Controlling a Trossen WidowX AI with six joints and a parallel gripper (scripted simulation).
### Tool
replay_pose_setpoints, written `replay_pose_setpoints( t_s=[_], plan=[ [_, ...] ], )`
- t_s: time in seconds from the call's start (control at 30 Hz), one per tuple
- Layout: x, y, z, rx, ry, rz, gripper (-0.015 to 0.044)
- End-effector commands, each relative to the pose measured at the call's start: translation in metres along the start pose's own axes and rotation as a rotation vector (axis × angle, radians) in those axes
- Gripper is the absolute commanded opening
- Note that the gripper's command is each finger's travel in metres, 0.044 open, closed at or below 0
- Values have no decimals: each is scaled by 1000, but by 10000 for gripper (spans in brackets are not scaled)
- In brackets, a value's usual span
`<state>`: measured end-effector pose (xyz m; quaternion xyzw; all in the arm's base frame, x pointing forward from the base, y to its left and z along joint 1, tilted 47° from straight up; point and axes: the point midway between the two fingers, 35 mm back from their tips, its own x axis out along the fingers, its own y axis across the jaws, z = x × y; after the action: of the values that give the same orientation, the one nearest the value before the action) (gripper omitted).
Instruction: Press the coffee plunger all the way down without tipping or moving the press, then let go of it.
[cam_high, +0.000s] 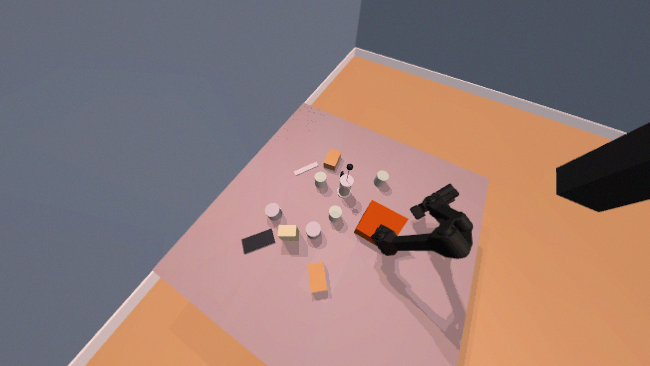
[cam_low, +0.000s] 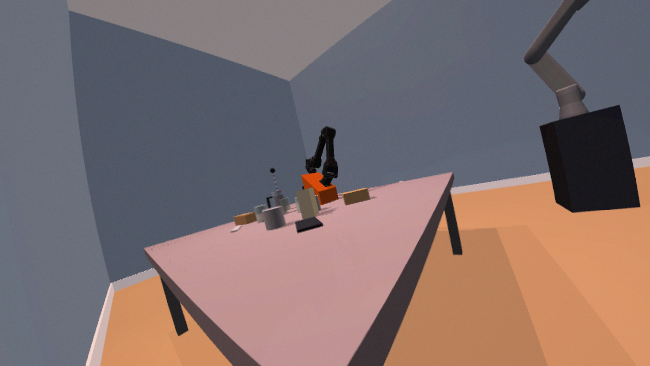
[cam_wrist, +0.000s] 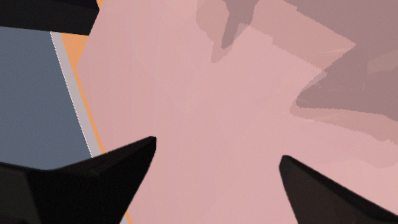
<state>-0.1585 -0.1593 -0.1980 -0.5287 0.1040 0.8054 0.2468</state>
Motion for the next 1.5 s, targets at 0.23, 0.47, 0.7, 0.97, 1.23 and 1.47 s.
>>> replay_pose_setpoints(
  t_s=[0.23, 0.47, 0.7, 0.97, 1.23, 1.47],
  plan=[
    [-33, 23, -32, -267, 122, 90, 440],
    [-109, 43, -98, -801, 331, 292, 440],
    [-198, 26, -161, -1346, 513, 558, 440],
    [-306, -36, -211, -1948, 694, 958, 440],
    [-399, -125, -217, -2421, 856, 1449, 440],
    [-374, -144, -219, -2430, 860, 1463, 440]
  ],
)
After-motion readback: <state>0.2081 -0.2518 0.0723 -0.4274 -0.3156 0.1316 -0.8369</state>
